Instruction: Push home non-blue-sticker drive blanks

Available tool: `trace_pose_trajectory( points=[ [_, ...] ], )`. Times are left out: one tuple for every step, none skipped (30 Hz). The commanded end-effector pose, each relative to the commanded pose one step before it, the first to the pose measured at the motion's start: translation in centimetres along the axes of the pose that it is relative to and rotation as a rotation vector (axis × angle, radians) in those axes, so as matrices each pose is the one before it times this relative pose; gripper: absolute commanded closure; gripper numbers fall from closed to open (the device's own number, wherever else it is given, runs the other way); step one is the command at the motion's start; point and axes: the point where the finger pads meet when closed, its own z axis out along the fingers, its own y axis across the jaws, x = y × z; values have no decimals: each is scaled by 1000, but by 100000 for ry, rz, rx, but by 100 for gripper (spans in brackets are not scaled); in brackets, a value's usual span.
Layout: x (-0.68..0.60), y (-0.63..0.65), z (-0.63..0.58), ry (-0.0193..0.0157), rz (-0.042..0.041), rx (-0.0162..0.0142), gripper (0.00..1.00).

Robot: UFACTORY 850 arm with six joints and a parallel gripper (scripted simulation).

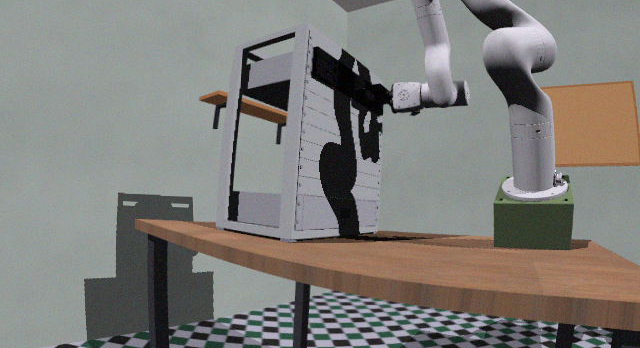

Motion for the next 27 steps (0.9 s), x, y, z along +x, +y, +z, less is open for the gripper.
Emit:
trace_pose_trajectory(
  points=[
    [6,-88,91,-92,-146,126,100],
    [0,0,31,0,0,0,100],
    [0,-1,44,0,0,0,100],
    [0,-1,48,0,0,0,100],
    [-1,-1,44,0,0,0,100],
    [0,0,31,0,0,0,100],
    [0,0,15,0,0,0,100],
    [0,0,3,0,0,0,100],
    [0,0,0,0,0,0,100],
    [0,0,0,0,0,0,100],
    [0,0,0,0,0,0,100],
    [0,0,0,0,0,0,100],
    [0,0,0,0,0,0,100],
    [0,0,0,0,0,0,100],
    [0,0,0,0,0,0,100],
    [0,0,0,0,0,0,100],
    [0,0,0,0,0,0,100],
    [0,0,0,0,0,0,100],
    [0,0,0,0,0,0,100],
    [0,0,-5,0,0,0,100],
    [0,0,-30,0,0,0,100],
    [0,0,-76,0,-1,-1,100],
    [0,0,-137,0,-1,-1,100],
    [-1,0,-209,0,0,0,100],
    [1,0,-288,0,-1,-1,100],
    [0,0,-364,0,0,0,100],
    [0,0,-434,0,0,0,100]
  ],
)
